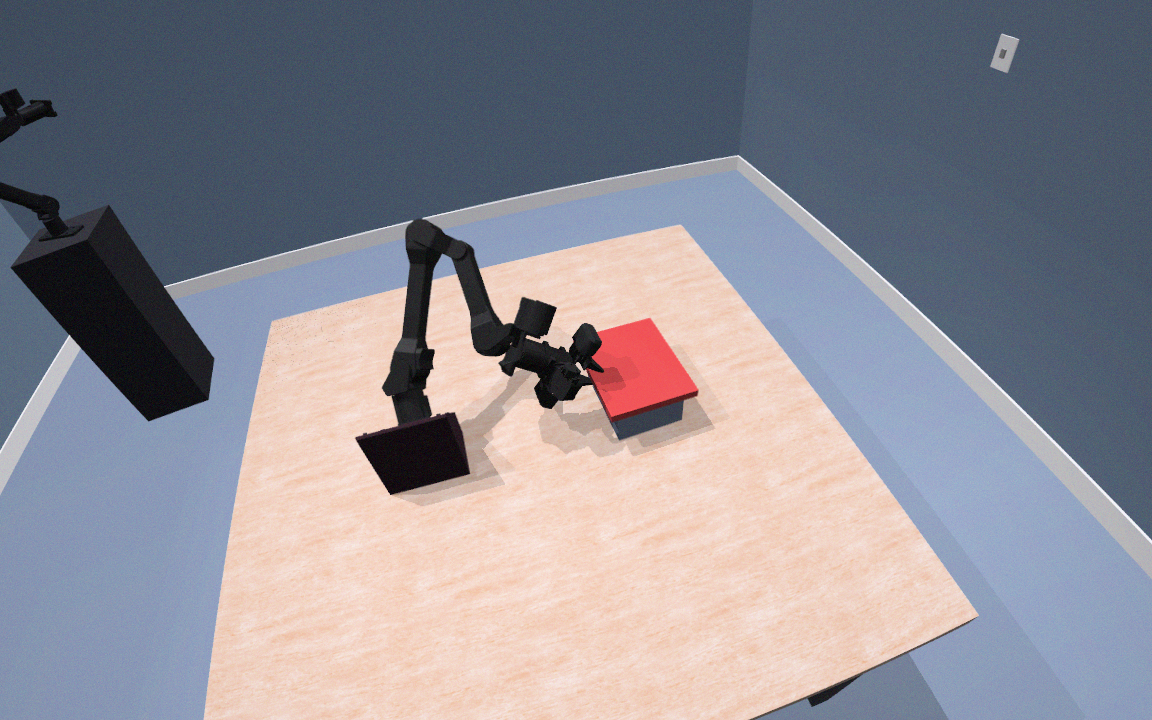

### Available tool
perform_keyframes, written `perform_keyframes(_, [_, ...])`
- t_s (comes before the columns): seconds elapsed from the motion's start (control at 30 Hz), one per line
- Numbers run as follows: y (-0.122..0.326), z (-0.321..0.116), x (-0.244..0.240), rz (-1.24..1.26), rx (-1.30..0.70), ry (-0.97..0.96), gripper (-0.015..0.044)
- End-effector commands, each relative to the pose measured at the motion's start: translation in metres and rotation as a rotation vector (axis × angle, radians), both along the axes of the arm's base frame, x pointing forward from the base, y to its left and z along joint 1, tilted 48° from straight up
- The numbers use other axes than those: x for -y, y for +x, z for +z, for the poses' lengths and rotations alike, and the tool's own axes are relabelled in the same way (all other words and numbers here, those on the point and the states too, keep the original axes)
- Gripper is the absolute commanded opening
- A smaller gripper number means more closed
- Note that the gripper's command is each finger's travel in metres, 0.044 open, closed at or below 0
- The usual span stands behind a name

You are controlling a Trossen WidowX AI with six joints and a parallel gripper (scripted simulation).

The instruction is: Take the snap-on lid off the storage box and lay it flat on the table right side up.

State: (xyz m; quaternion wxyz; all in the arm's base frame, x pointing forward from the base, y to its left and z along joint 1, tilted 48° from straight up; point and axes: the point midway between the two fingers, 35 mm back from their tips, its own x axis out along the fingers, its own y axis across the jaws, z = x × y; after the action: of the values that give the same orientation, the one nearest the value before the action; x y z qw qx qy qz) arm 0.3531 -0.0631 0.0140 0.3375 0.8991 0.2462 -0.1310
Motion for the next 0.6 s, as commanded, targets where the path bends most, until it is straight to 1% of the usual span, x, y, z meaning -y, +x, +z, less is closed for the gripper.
perform_keyframes(0.0, [-0.0009, 0.002, 0.0029, -0.003, 0.005, -0.001, 0.0])
perform_keyframes(0.57, [-0.0019, 0.0043, 0.0053, -0.003, 0.005, -0.001, 0.0])
